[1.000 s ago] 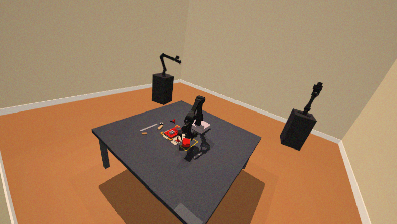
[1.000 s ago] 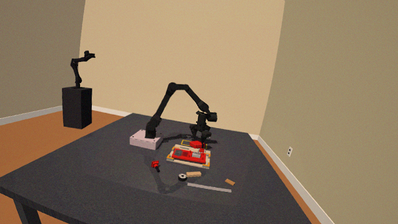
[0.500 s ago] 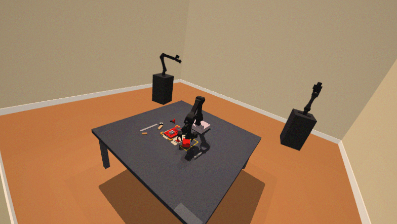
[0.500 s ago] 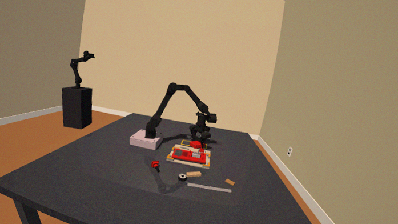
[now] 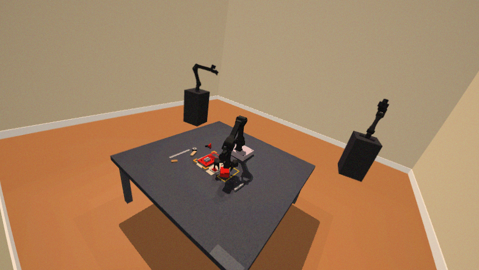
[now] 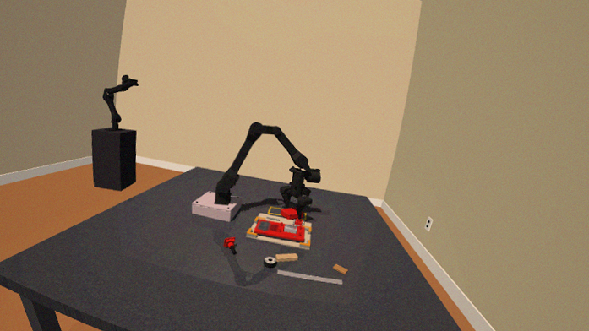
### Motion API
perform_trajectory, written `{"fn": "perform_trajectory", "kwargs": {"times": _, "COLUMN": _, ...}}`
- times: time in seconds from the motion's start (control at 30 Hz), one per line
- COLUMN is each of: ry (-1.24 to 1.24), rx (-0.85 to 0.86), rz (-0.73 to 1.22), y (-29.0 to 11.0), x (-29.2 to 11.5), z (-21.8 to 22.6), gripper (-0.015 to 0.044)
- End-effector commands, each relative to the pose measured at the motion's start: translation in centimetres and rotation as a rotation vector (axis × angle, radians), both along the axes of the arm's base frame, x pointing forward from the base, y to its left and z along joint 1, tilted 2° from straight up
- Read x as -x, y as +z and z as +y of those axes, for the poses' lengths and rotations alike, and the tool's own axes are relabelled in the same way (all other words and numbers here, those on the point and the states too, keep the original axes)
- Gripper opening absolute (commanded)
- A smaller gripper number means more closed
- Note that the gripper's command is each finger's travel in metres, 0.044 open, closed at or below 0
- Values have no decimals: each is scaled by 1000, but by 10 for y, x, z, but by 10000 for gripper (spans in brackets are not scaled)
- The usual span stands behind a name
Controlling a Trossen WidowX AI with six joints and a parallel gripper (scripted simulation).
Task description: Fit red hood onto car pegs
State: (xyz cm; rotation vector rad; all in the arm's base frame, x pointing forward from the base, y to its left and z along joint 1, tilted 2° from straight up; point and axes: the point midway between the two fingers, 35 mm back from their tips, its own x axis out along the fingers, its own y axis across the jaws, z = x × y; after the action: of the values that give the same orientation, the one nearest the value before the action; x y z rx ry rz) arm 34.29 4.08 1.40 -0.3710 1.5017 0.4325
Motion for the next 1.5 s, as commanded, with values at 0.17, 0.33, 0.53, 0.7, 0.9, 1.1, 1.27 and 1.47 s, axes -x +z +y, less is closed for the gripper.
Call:
{"fn": "perform_trajectory", "kwargs": {"times": 0.17, "ry": 2, "rx": 7, "rz": 6, "y": -7, "x": 1, "z": -1, "gripper": 440}}
{"fn": "perform_trajectory", "kwargs": {"times": 0.33, "ry": 2, "rx": 7, "rz": 6, "y": -9, "x": 1, "z": -1, "gripper": 440}}
{"fn": "perform_trajectory", "kwargs": {"times": 0.53, "ry": 2, "rx": 7, "rz": 6, "y": -12, "x": 1, "z": 0, "gripper": 440}}
{"fn": "perform_trajectory", "kwargs": {"times": 0.7, "ry": 2, "rx": 7, "rz": 6, "y": -15, "x": 1, "z": 0, "gripper": 440}}
{"fn": "perform_trajectory", "kwargs": {"times": 0.9, "ry": 2, "rx": 7, "rz": 6, "y": -17, "x": 1, "z": 0, "gripper": 440}}
{"fn": "perform_trajectory", "kwargs": {"times": 1.1, "ry": 2, "rx": 0, "rz": 0, "y": -14, "x": 0, "z": 1, "gripper": 328}}
{"fn": "perform_trajectory", "kwargs": {"times": 1.27, "ry": 2, "rx": 0, "rz": 0, "y": -14, "x": 0, "z": 1, "gripper": 295}}
{"fn": "perform_trajectory", "kwargs": {"times": 1.47, "ry": 1, "rx": -1, "rz": 1, "y": -13, "x": 0, "z": 1, "gripper": 196}}
